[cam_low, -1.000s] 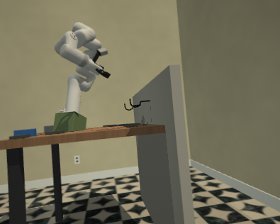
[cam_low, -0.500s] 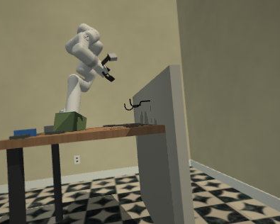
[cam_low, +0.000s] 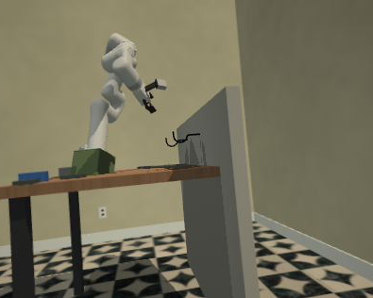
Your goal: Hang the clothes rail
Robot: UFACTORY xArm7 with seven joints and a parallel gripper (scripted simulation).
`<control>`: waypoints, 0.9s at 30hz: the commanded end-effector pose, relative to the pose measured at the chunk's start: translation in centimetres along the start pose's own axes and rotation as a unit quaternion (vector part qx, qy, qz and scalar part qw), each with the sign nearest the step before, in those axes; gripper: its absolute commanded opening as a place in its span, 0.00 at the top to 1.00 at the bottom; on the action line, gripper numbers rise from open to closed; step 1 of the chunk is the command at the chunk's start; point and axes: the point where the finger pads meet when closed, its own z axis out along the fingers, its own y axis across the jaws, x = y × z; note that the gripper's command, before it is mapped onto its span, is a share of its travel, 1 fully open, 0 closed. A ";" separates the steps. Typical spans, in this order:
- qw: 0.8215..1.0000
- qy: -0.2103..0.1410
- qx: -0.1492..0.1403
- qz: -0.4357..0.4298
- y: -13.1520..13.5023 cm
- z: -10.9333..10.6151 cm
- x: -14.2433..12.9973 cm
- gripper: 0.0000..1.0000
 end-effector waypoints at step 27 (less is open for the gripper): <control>0.959 -0.148 -0.129 0.205 -2.5 10.0 -1.8 0.00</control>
